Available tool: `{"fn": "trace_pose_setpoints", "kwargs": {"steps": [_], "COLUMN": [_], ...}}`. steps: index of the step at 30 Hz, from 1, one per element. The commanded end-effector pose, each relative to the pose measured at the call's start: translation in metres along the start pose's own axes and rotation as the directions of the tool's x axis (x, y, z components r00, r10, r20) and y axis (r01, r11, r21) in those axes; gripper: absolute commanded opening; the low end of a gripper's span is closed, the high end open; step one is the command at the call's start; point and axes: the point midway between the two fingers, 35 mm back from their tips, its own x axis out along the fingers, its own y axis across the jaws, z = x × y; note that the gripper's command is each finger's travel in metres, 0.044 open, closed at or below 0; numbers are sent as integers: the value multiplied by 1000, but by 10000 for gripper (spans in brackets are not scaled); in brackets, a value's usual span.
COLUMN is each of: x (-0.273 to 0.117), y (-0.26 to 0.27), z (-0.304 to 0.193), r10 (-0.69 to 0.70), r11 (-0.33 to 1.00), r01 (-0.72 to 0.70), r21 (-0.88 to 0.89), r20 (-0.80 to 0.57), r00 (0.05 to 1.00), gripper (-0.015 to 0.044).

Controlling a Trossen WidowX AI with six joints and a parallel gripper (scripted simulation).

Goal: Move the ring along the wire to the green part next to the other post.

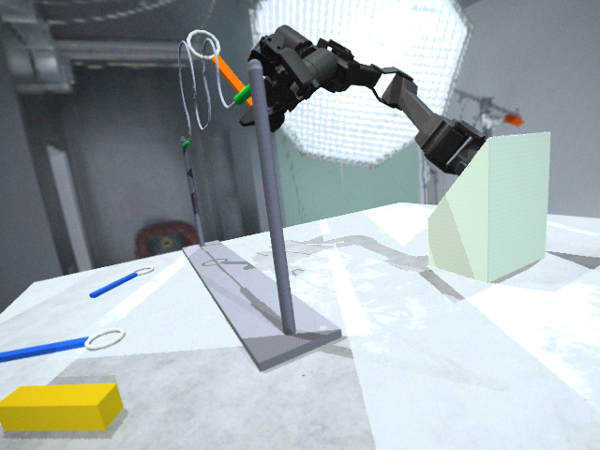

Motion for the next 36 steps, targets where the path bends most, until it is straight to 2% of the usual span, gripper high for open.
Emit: {"fn": "trace_pose_setpoints", "kwargs": {"steps": [1, 17, 36], "x": [1, 1, -5], "y": [-5, -31, -56], "z": [-2, 4, 20], "r10": [-42, -201, -331], "r11": [996, 897, 646], "r01": [43, 220, 399], "r21": [-83, -384, -651], "r20": [7, 89, 232], "r00": [999, 976, 915], "gripper": [-150, -150, -150]}}
